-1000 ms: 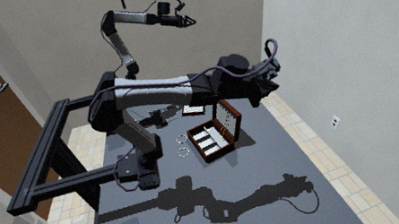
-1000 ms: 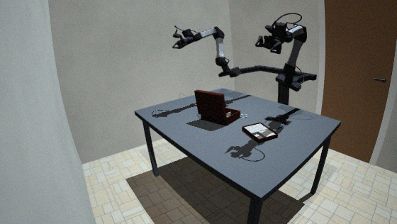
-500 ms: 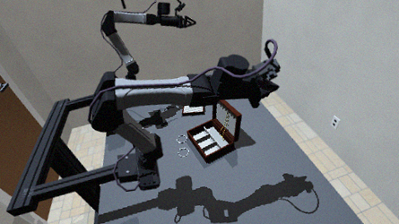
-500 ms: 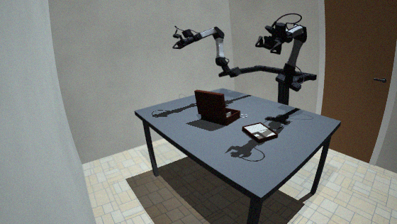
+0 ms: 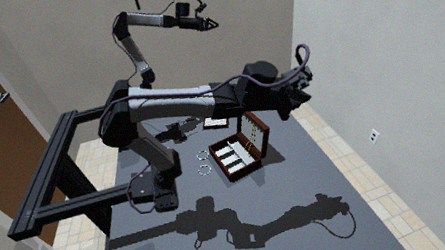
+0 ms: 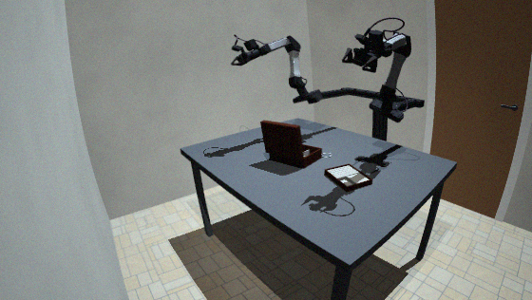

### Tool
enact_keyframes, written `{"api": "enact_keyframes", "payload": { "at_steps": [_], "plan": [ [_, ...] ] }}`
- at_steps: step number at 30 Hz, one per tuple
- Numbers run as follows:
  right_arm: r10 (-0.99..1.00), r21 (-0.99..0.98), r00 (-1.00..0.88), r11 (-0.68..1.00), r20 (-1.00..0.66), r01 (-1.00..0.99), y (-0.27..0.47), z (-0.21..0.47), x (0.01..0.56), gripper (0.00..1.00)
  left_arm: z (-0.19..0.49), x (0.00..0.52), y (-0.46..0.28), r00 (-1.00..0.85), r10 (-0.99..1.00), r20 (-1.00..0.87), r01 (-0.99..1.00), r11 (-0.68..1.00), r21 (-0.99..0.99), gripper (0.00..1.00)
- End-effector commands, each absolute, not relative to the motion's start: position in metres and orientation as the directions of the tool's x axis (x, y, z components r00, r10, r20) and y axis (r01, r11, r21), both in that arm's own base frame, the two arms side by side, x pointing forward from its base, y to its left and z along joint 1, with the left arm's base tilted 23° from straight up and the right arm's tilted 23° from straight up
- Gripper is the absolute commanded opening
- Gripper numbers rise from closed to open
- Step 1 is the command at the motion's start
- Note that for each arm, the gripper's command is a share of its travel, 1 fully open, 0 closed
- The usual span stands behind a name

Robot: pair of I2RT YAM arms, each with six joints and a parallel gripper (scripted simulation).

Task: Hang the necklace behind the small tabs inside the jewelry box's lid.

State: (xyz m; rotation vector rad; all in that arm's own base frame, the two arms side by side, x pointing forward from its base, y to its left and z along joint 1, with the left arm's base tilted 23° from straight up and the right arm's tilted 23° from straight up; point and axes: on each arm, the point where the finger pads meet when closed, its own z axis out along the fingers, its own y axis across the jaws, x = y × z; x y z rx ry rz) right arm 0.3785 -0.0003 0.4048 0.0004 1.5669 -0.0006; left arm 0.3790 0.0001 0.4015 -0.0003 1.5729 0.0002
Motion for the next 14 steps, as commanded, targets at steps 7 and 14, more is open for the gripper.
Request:
{"api": "enact_keyframes", "payload": {
  "at_steps": [7,14],
  "plan": [
    [0.004,0.004,0.021,1.0,-1.0,0.001,0.0008,0.4103,0.3797,0.0,0.432,0.3703,0.0003,0.072,0.009,-0.997,0.002,1.0,0.009,1.0],
    [0.004,0.004,0.021,1.0,-1.0,0.001,0.0008,0.4103,0.3797,0.0,0.4304,0.3704,0.0003,0.066,0.009,-0.998,0.002,1.0,0.009,1.0]
  ]
}}
